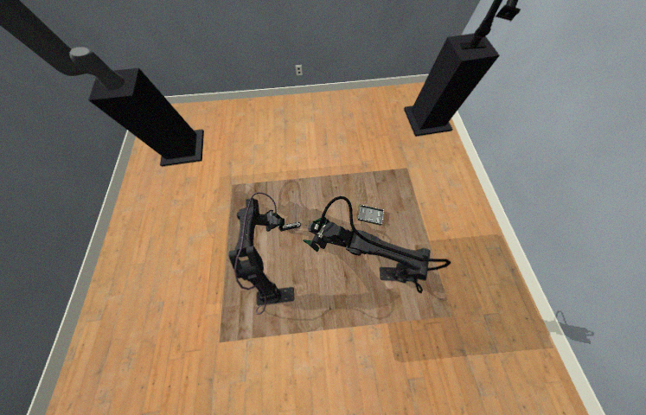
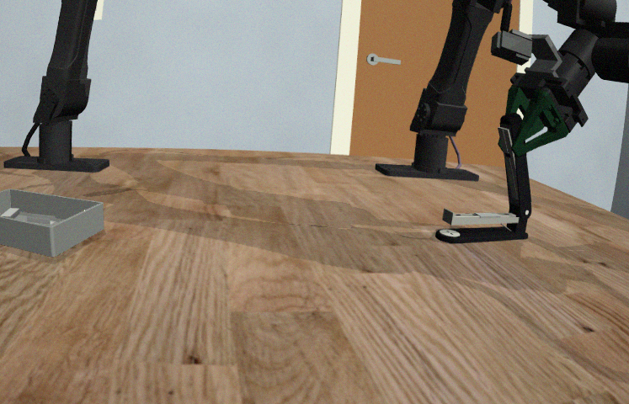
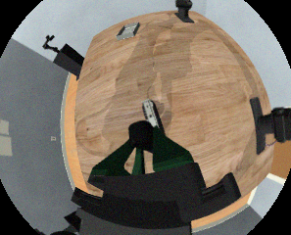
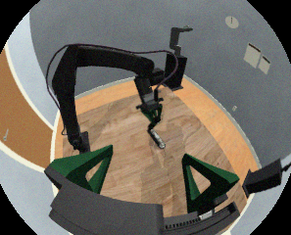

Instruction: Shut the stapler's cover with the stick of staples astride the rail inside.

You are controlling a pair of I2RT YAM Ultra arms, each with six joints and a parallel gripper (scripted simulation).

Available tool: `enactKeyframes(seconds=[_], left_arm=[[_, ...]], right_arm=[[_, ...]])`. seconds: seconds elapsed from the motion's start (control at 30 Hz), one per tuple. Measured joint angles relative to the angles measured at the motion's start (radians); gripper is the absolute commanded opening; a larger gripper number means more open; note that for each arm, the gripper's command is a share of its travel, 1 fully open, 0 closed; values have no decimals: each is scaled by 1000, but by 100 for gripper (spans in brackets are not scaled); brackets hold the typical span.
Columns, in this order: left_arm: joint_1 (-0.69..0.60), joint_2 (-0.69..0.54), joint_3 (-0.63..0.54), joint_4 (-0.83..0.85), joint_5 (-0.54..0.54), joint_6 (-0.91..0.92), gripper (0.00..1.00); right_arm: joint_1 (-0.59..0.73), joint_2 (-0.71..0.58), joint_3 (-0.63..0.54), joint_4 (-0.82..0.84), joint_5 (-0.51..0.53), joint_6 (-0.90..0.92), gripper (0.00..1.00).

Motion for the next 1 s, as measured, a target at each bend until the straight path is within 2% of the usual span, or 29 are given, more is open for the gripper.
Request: enactKeyframes(seconds=[1.0], left_arm=[[-220,-22,39,37,-365,-230,0]], right_arm=[[0,0,0,0,0,0,100]])
